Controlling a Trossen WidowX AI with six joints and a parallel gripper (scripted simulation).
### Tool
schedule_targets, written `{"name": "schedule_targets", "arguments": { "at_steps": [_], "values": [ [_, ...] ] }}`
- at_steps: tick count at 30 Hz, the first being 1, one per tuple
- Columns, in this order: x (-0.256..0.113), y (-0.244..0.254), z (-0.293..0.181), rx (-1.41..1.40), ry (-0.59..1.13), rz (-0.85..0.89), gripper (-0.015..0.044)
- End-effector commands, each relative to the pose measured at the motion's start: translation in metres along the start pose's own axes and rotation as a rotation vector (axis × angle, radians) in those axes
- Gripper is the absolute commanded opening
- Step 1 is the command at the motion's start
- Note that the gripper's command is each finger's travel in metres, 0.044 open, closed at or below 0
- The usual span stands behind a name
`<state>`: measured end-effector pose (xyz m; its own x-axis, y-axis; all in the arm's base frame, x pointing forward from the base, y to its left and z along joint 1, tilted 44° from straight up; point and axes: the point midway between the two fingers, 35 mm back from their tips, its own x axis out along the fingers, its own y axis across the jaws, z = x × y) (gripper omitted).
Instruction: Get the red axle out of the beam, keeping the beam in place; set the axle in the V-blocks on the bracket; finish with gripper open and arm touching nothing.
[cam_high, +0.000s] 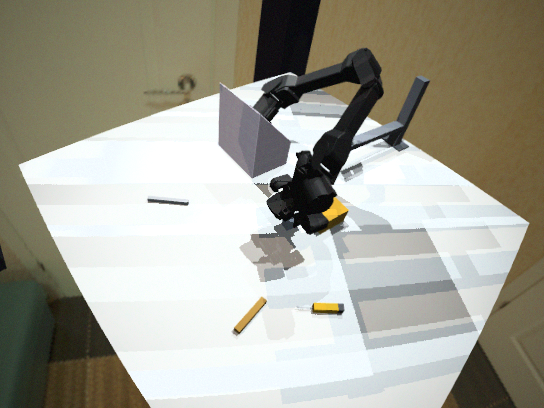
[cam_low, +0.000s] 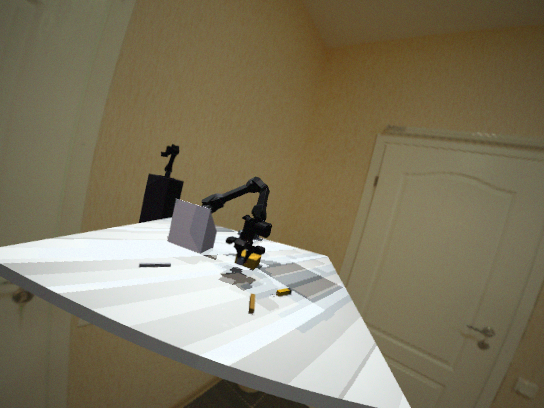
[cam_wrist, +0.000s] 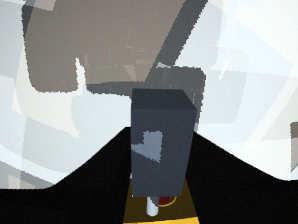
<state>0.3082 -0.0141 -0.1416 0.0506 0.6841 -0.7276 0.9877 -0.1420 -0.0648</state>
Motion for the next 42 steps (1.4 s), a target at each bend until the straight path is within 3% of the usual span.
{"name": "schedule_targets", "arguments": {
  "at_steps": [1, 14, 42],
  "values": [
    [0.009, -0.003, -0.001, 0.008, 0.008, -0.007, 0.0],
    [0.029, -0.005, -0.002, 0.008, 0.011, -0.008, 0.0],
    [0.029, -0.007, -0.037, 0.009, 0.011, -0.009, 0.0]
  ]
}}
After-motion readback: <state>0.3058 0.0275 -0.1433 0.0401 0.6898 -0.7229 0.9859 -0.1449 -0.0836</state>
